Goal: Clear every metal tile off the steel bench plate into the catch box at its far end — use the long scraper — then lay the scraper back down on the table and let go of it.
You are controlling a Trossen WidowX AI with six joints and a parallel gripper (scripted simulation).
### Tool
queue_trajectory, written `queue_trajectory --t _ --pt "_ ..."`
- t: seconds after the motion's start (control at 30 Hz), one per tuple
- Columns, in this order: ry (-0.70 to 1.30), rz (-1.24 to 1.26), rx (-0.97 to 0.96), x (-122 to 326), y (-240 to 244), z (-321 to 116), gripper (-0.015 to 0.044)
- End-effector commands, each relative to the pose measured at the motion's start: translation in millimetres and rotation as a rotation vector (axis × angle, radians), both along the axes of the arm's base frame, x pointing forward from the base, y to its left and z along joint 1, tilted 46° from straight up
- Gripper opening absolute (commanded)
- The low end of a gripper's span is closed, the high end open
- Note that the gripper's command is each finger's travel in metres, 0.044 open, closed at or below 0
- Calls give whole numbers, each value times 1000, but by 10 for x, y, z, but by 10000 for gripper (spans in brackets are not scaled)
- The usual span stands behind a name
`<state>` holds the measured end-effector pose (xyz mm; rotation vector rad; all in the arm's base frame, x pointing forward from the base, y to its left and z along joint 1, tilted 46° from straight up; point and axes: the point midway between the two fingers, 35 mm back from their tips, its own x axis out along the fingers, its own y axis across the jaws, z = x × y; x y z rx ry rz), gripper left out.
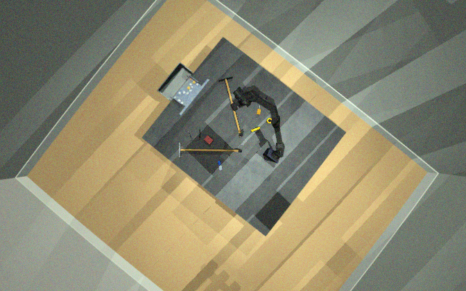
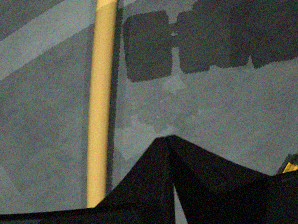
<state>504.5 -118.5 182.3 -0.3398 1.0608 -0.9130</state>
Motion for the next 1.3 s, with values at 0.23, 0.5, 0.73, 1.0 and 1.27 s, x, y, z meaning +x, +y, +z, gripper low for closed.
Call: queue_trajectory --t 0.23,0.5,0.73,1.0,1.27 --pt "19 4 2 31 -172 -176 0" --pt "30 9 4 51 -323 -318 0" --pt "39 14 5 58 -457 -442 0" --pt "49 20 6 54 -610 -582 0" --pt "59 26 5 37 -763 -721 0"
